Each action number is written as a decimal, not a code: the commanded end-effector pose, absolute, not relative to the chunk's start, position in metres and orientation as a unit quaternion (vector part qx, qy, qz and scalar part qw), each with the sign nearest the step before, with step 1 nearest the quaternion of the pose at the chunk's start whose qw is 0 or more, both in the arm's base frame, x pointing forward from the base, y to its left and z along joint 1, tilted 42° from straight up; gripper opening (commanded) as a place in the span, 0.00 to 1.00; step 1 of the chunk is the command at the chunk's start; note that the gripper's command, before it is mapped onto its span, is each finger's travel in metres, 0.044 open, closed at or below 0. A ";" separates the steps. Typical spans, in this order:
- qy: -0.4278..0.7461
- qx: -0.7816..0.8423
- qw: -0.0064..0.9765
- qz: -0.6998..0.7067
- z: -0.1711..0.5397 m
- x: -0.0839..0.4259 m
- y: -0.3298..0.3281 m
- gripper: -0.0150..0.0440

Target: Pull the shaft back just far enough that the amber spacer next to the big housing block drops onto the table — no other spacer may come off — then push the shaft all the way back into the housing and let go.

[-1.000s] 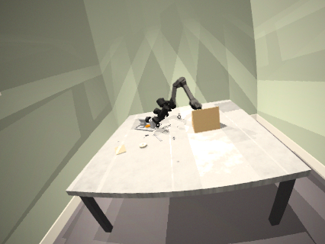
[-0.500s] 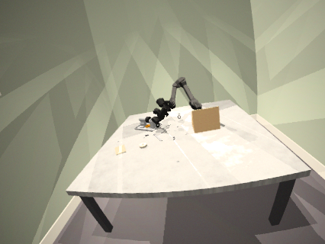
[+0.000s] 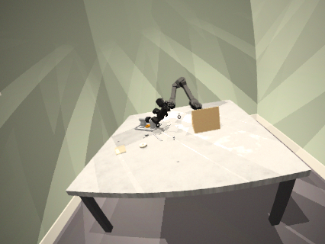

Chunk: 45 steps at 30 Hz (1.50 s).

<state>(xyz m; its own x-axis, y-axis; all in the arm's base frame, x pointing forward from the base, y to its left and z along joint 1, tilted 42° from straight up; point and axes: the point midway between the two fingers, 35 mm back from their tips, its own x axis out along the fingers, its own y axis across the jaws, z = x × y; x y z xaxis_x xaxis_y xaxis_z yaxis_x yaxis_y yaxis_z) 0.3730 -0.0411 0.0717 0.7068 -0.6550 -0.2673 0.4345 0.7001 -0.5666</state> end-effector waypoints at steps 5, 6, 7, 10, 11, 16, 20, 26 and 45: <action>0.229 -0.238 0.892 -0.307 0.074 0.377 -0.042 0.25; 0.229 -0.238 0.892 -0.307 0.074 0.377 -0.042 0.25; 0.229 -0.238 0.892 -0.307 0.075 0.377 -0.042 0.25; 0.229 -0.238 0.892 -0.307 0.075 0.378 -0.043 0.25; 0.229 -0.238 0.892 -0.307 0.075 0.378 -0.043 0.25; 0.229 -0.238 0.892 -0.307 0.076 0.379 -0.043 0.25; 0.229 -0.238 0.892 -0.307 0.076 0.380 -0.043 0.25; 0.229 -0.238 0.892 -0.307 0.077 0.382 -0.044 0.25; 0.229 -0.238 0.893 -0.307 0.079 0.387 -0.045 0.25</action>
